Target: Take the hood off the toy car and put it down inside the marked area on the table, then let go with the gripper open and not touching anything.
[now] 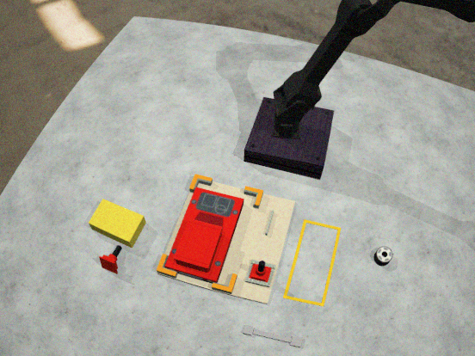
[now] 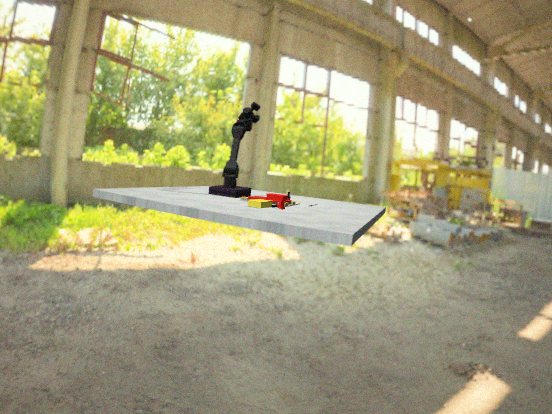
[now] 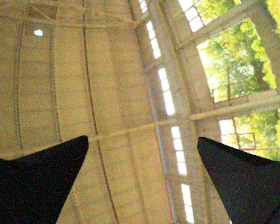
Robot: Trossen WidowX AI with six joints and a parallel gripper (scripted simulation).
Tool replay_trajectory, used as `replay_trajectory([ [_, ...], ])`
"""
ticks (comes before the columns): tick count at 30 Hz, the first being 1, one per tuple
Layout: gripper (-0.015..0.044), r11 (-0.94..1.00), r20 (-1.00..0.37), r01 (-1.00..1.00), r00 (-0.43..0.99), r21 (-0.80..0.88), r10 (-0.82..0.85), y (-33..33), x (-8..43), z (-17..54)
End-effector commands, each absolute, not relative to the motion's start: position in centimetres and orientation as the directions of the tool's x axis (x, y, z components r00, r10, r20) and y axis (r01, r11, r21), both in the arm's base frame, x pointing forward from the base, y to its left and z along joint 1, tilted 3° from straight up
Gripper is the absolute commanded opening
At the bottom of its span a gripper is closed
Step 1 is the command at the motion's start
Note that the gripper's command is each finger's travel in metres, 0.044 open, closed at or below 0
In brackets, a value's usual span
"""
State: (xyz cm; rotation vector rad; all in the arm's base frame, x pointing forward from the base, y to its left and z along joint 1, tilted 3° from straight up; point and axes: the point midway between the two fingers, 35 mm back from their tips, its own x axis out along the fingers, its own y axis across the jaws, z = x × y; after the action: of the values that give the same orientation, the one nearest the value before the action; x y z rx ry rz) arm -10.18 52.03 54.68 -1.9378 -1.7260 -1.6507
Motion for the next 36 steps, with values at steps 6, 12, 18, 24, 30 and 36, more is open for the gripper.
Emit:
replay_trajectory([
  [6, 0.0440, -0.468, 0.603, 0.537, -0.097, 0.701, 0.792, 54.7, -2.4, 52.1],
  [12, 0.0440, -0.462, 0.508, 0.423, 0.005, 0.779, 0.861, 55.6, 3.5, 50.0],
  [18, 0.0440, -0.444, 0.455, 0.359, 0.059, 0.821, 0.889, 55.7, 6.7, 48.8],
  [24, 0.0440, -0.383, 0.360, 0.260, 0.133, 0.887, 0.924, 54.8, 12.0, 46.8],
  [30, 0.0440, -0.326, 0.291, 0.149, 0.215, 0.933, 0.932, 53.3, 17.2, 45.2],
  [36, 0.0440, -0.255, 0.230, 0.045, 0.300, 0.966, 0.926, 51.4, 22.0, 43.7],
])
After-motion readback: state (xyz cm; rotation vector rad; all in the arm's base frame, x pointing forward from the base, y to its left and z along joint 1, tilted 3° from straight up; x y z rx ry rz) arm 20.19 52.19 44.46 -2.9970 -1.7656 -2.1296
